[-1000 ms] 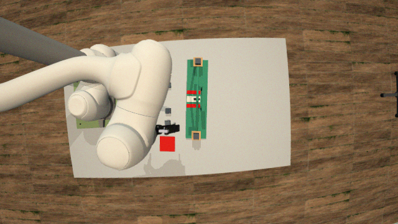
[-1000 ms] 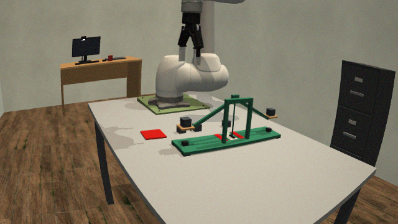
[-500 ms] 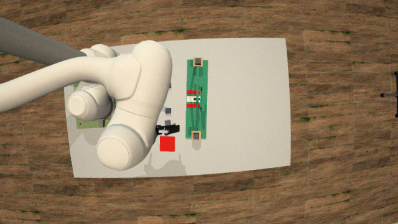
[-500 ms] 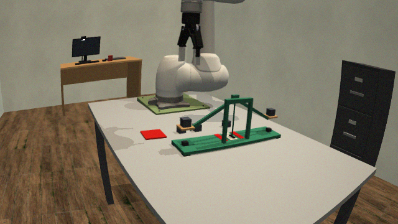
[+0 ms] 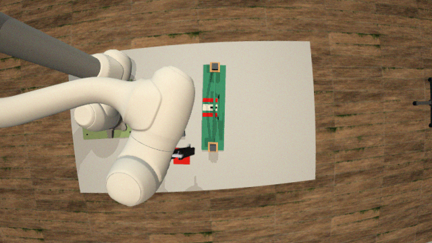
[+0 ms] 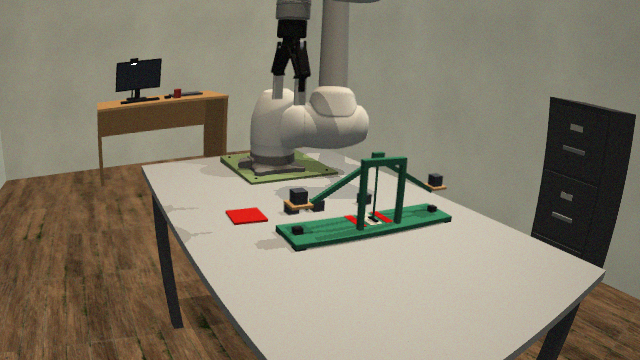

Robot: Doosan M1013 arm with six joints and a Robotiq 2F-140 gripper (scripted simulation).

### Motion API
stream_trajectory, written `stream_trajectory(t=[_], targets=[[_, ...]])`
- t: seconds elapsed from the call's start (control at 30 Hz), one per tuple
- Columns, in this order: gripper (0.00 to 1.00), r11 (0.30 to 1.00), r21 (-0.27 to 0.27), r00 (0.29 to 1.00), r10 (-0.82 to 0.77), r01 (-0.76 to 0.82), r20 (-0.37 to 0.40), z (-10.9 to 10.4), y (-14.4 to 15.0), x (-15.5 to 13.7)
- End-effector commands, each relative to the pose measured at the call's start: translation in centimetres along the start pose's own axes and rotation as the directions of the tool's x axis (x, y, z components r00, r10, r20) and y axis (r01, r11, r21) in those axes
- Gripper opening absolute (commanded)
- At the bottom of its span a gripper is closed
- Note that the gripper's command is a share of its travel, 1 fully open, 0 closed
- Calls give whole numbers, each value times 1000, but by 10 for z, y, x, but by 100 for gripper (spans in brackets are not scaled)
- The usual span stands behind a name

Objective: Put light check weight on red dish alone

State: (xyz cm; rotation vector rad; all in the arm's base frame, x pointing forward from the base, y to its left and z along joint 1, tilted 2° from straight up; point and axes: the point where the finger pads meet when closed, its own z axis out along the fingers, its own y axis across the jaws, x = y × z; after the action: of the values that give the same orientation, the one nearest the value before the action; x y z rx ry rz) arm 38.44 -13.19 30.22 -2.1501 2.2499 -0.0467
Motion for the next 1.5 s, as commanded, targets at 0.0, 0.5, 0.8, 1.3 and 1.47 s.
stream_trajectory(t=[0.0, 0.5, 0.8, 1.3, 1.47], targets=[[100, 1000, 0, 1000, -1, 1, 1, 0, 0, 19], [100, 1000, 0, 1000, -1, 1, 1, 8, -22, 39], [100, 1000, 0, 1000, 0, 0, 1, 61, -127, 41], [35, 1000, 0, 1000, -1, 1, 1, 89, -170, 36], [35, 1000, 0, 1000, -1, 1, 1, 89, -170, 36]])
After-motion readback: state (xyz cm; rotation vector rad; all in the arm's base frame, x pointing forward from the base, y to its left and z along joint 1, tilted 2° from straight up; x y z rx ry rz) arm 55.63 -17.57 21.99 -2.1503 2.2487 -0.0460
